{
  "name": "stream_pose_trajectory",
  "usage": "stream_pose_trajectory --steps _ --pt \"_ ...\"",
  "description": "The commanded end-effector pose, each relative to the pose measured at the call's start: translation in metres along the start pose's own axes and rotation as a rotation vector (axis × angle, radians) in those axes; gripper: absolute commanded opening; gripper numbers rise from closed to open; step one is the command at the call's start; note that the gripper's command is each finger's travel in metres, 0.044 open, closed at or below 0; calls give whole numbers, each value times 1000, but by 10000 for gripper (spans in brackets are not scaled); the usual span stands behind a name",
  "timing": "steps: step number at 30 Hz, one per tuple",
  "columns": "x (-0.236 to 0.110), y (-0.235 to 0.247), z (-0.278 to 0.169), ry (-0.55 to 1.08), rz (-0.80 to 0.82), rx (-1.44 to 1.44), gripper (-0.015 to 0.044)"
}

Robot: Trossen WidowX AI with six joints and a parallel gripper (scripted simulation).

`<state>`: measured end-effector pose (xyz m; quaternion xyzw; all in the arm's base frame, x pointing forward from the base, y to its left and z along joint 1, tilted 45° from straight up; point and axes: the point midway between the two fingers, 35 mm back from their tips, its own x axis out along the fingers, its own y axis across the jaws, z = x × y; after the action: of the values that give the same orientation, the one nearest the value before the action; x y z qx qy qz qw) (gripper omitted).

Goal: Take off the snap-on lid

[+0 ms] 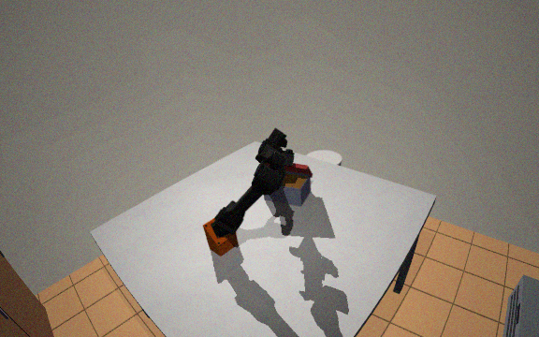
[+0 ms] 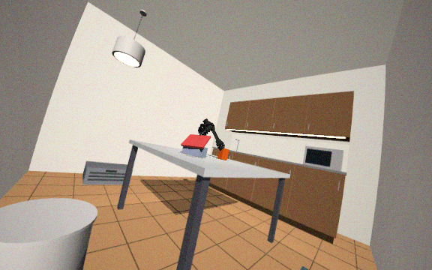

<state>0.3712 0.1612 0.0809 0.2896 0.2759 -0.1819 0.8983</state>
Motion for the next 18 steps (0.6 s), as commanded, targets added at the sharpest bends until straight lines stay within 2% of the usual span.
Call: stream_pose_trajectory --steps 1,18 --pt "-1 11 -1 4 11 4 0" --pt "-14 29 -1 5 11 5 0"
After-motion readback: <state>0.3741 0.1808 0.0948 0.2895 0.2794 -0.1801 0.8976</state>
